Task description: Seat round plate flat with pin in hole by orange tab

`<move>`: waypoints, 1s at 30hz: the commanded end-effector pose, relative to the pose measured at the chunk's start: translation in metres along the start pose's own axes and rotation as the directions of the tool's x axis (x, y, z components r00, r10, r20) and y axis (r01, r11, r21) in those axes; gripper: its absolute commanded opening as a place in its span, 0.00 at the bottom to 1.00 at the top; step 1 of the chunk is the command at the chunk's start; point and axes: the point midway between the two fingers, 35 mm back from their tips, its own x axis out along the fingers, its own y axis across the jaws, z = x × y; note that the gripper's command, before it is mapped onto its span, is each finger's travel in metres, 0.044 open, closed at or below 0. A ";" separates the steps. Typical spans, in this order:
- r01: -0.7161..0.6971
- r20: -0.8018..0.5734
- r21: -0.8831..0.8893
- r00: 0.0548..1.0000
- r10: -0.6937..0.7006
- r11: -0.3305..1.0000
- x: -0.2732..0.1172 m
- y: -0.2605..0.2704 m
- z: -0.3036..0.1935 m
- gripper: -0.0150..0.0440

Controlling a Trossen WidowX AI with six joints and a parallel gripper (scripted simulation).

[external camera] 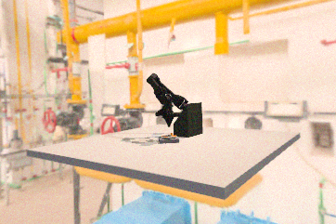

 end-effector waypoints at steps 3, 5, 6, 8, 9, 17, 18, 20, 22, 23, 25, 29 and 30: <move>0.005 0.010 0.009 1.000 -0.005 1.000 0.013 0.002 0.002 0.25; 0.004 0.010 0.009 1.000 -0.004 1.000 0.021 0.002 0.003 0.25; 0.005 0.010 0.009 1.000 -0.005 1.000 0.025 0.001 0.003 0.25; 0.005 0.010 0.009 1.000 -0.006 1.000 0.034 0.001 0.003 0.25; 0.006 0.010 0.009 1.000 -0.006 1.000 0.038 0.001 0.002 0.25; 0.009 0.009 0.009 1.000 -0.009 1.000 0.047 0.000 0.001 0.25; 0.009 0.009 0.009 1.000 -0.009 1.000 0.047 0.001 0.001 0.25; 0.008 0.009 0.009 1.000 -0.008 1.000 0.047 0.004 0.000 0.25; 0.008 0.009 0.009 1.000 -0.008 1.000 0.047 0.007 -0.002 0.25; 0.008 0.009 0.009 1.000 -0.008 1.000 0.047 0.009 -0.004 0.25; 0.008 0.009 0.009 1.000 -0.008 1.000 0.047 0.012 -0.006 0.25; 0.008 0.009 0.009 1.000 -0.008 1.000 0.048 0.015 -0.006 0.25; 0.008 0.009 0.009 1.000 -0.008 1.000 0.048 0.016 -0.006 0.25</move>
